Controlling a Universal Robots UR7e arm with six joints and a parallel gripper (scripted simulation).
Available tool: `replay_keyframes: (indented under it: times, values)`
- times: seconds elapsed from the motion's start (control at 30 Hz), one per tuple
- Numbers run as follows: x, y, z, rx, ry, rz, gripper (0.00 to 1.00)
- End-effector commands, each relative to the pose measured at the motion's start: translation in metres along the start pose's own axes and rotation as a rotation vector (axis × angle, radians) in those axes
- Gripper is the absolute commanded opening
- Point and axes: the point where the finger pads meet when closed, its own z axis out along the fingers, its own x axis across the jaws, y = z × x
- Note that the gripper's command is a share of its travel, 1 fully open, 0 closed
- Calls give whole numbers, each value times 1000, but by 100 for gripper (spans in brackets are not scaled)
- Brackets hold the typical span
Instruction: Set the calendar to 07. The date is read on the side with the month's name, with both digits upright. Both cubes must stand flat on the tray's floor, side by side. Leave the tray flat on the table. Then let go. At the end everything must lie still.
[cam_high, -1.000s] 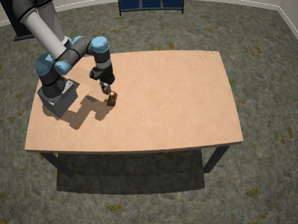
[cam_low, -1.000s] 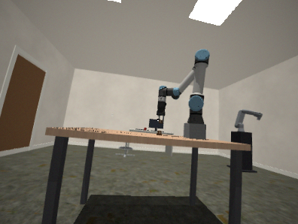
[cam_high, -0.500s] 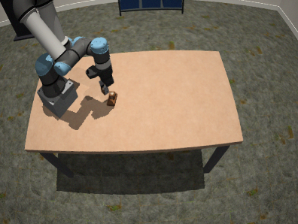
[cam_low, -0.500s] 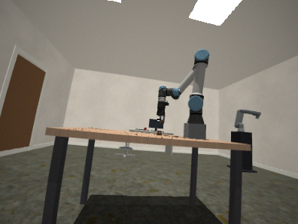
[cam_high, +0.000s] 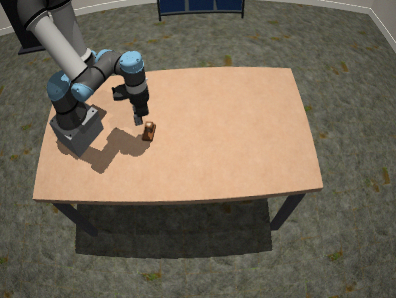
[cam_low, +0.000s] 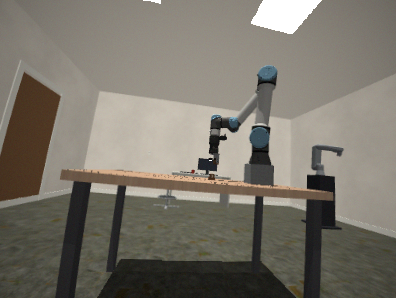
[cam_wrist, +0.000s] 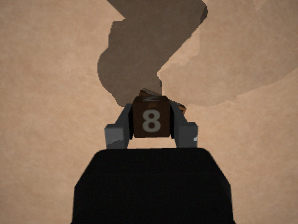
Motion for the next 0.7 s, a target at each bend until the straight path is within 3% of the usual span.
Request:
replay_keyframes:
  times: [0.0, 0.13, 0.67]
  values:
    - [2, 0, 0, -1, -1, 174, 60]
    - [2, 0, 0, -1, -1, 225, 60]
    - [6, 2, 0, -1, 0, 733, 60]
